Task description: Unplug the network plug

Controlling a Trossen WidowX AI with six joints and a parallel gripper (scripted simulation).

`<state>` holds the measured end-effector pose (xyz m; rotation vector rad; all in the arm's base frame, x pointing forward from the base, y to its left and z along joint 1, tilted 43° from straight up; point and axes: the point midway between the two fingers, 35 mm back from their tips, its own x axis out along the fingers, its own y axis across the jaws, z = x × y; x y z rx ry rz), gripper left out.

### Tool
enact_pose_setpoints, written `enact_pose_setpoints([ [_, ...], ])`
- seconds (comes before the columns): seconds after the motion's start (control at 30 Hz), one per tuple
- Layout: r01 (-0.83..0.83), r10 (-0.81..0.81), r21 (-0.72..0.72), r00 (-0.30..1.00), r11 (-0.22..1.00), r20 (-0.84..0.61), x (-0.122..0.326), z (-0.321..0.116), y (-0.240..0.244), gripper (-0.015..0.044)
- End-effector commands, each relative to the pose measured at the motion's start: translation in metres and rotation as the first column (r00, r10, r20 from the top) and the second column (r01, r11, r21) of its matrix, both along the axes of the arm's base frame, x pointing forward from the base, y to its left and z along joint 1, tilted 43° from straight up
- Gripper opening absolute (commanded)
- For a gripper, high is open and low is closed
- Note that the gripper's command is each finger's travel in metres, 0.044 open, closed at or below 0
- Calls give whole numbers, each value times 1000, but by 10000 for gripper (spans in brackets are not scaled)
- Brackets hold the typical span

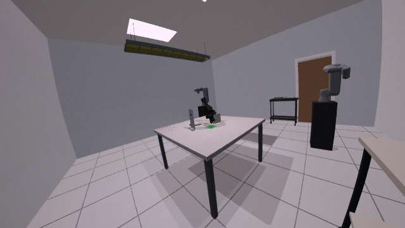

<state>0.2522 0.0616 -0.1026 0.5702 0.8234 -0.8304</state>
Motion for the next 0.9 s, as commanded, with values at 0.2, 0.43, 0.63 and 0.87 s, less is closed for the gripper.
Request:
enact_pose_setpoints([
  [0.2, 5, -5, 2, 1000, 1000, 6, 4, 11, 10, 156],
  [0.43, 5, -5, 3, 1000, 1000, 5, 5, 19, 18, 156],
  [0.63, 5, -5, 3, 1000, 1000, 5, 5, 27, 24, 156],
  [0.87, 5, -5, 3, 1000, 1000, 5, 6, 35, 31, 156],
])
